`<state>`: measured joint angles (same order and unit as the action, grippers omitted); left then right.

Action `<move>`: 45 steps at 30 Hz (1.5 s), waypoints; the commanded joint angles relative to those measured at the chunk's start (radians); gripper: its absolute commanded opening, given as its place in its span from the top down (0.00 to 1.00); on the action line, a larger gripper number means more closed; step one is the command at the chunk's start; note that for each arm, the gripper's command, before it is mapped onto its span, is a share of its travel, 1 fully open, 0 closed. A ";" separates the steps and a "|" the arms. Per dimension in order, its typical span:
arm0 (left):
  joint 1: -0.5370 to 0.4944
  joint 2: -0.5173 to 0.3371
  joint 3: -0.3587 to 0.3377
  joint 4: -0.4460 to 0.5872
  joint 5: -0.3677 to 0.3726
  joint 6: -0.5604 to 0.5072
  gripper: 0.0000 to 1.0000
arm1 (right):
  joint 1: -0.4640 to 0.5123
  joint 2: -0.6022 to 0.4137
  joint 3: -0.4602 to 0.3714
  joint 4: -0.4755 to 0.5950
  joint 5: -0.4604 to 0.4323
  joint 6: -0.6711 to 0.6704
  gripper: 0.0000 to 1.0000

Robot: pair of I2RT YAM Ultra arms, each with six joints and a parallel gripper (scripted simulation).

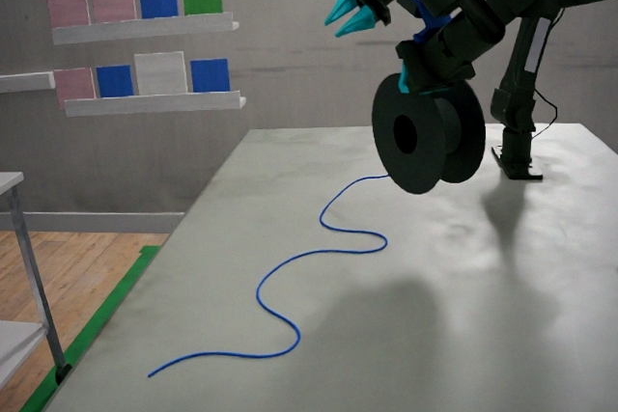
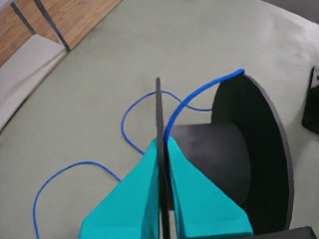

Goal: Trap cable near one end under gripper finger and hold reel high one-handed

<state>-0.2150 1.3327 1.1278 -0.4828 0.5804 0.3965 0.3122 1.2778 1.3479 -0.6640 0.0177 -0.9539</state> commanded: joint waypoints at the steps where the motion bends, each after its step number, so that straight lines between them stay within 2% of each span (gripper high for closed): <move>1: 0.008 -0.008 0.059 -0.009 0.017 0.001 1.00 | -0.039 -0.047 -0.022 0.105 -0.016 0.140 0.70; 10: 0.008 -0.005 0.075 -0.006 0.018 0.002 1.00 | -0.128 -0.109 -0.106 0.262 -0.024 0.382 0.70; 12: 0.008 -0.005 0.075 -0.006 0.018 0.002 1.00 | -0.128 -0.109 -0.106 0.262 -0.024 0.382 0.70; 27: 0.008 -0.005 0.080 -0.005 0.018 0.002 1.00 | -0.247 -0.197 -0.231 0.503 -0.027 0.730 0.70; 45: -0.003 -0.016 0.084 -0.015 0.012 -0.012 1.00 | -0.310 -0.242 -0.295 0.645 -0.028 0.923 0.70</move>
<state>-0.2150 1.3327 1.1648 -0.5114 0.5797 0.3965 0.0143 1.0622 1.0527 -0.0719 0.0032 -0.0757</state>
